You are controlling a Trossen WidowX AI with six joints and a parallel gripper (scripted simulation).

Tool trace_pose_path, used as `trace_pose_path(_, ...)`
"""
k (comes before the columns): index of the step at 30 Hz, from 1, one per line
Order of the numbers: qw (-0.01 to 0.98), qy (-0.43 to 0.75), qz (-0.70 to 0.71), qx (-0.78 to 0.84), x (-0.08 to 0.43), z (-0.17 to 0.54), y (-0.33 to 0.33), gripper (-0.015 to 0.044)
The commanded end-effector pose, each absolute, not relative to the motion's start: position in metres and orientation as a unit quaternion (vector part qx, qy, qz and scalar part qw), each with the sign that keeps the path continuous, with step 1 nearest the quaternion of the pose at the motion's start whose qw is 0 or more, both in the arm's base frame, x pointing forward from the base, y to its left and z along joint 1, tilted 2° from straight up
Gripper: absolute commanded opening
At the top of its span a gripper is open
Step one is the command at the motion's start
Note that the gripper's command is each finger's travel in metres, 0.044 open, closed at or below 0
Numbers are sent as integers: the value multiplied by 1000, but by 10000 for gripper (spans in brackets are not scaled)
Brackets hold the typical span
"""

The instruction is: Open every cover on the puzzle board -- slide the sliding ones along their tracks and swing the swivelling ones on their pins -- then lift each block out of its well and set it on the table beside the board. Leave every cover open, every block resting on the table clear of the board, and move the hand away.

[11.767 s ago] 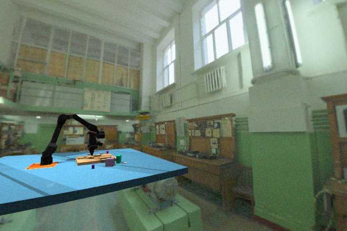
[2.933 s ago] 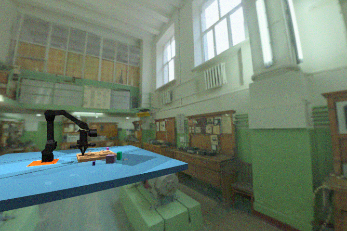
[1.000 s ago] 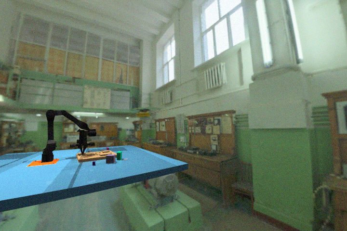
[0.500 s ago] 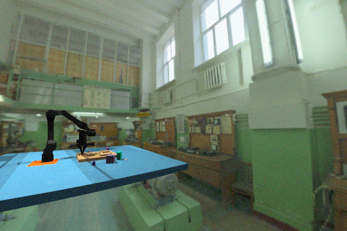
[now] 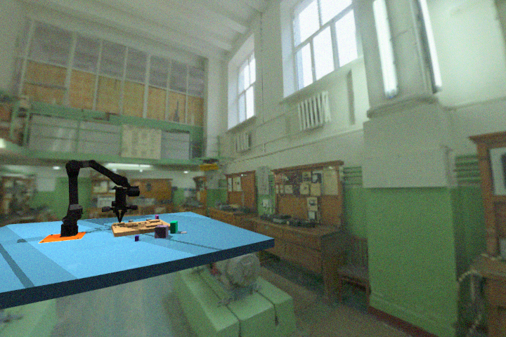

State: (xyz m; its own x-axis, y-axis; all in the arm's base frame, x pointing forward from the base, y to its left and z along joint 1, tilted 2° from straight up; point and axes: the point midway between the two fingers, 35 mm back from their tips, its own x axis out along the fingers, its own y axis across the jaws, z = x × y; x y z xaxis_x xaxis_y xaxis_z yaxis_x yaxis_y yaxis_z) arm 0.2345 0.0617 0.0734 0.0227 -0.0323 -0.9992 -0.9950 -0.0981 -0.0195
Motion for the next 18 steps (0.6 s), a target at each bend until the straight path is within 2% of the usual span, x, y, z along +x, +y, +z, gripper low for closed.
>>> trace_pose_path(1, 474, 477, 510, -536, 235, 79, 63, 0)
trace_pose_path(18, 475, 477, 510, -536, 233, 101, 67, 0)
